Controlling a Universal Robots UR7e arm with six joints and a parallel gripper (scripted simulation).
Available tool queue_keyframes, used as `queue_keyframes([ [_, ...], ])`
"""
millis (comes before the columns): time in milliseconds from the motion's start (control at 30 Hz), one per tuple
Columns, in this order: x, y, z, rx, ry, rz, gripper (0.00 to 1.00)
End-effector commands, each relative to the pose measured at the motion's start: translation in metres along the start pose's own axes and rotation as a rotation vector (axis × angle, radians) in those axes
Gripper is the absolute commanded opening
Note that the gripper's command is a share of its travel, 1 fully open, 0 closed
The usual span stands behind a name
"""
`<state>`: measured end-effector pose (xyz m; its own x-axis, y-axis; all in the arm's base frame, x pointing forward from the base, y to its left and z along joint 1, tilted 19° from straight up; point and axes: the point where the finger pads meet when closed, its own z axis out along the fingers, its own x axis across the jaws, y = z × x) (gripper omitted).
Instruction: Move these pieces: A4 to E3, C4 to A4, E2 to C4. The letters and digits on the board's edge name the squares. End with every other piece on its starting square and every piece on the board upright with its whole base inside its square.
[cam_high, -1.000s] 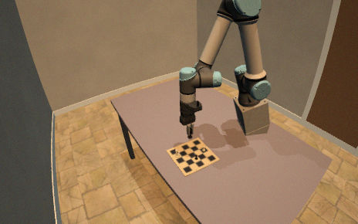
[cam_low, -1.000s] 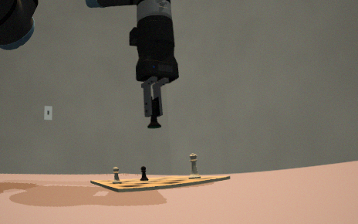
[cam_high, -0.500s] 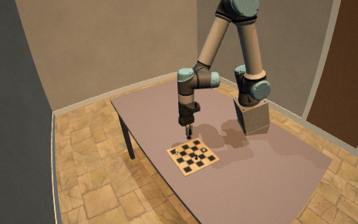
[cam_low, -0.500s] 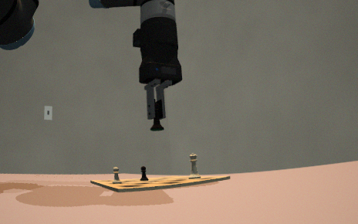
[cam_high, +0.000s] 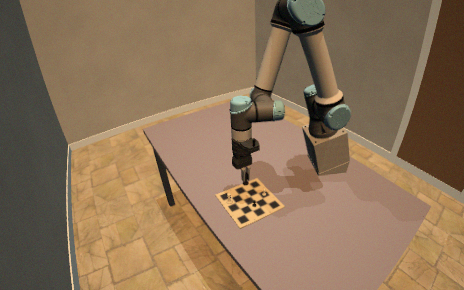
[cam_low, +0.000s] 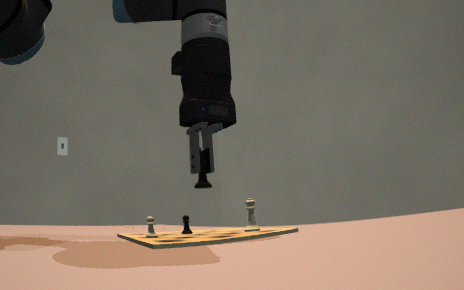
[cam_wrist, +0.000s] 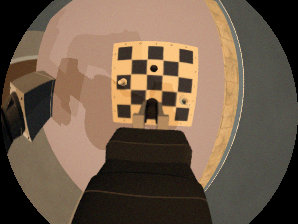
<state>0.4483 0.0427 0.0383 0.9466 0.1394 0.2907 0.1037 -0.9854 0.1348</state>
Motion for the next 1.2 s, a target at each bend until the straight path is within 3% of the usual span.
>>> queue_keyframes([
  [0, 0.002, 0.002, 0.024, -0.002, 0.006, 0.001, 0.00],
  [267, 0.005, 0.002, 0.052, -0.004, 0.010, 0.001, 0.00],
  [533, 0.005, 0.002, 0.064, -0.004, 0.010, 0.001, 0.00],
  [1167, 0.004, 0.002, 0.066, -0.003, 0.008, 0.001, 0.00],
])
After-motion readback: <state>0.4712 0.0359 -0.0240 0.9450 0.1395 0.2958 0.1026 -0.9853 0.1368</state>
